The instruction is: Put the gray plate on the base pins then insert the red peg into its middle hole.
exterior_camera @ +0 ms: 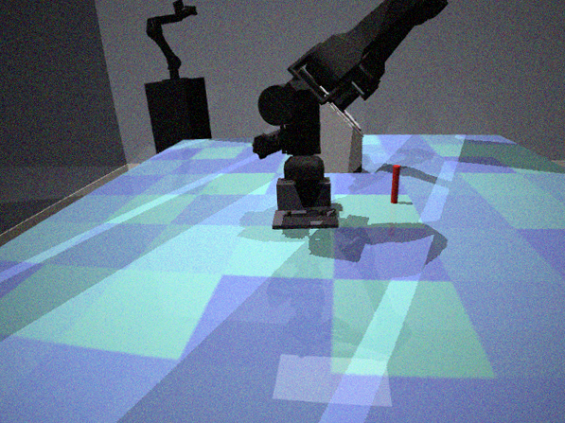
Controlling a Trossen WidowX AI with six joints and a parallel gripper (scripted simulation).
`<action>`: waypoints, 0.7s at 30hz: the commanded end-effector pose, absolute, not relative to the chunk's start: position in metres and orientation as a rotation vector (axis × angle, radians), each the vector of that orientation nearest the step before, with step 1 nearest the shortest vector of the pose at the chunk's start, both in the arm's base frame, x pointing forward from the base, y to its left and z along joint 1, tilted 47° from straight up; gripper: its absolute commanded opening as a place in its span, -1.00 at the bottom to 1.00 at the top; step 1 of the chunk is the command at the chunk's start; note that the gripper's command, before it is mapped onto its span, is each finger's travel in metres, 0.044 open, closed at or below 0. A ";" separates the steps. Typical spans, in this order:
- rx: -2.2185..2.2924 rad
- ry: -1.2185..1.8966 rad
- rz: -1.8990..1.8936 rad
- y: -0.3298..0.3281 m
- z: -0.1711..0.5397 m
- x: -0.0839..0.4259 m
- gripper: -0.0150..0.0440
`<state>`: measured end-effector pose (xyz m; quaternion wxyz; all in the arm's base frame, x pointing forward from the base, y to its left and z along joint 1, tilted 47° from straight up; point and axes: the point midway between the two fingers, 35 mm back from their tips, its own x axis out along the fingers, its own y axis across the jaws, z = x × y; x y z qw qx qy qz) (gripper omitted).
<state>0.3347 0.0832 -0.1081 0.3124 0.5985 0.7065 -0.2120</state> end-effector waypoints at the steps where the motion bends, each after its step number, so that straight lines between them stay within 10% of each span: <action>1: 1.583 1.877 -0.570 0.088 -0.115 0.331 -0.49; 16: 1.578 1.867 -0.559 0.094 -0.118 0.333 -0.49; 21: 1.578 1.867 -0.559 0.094 -0.118 0.333 -0.05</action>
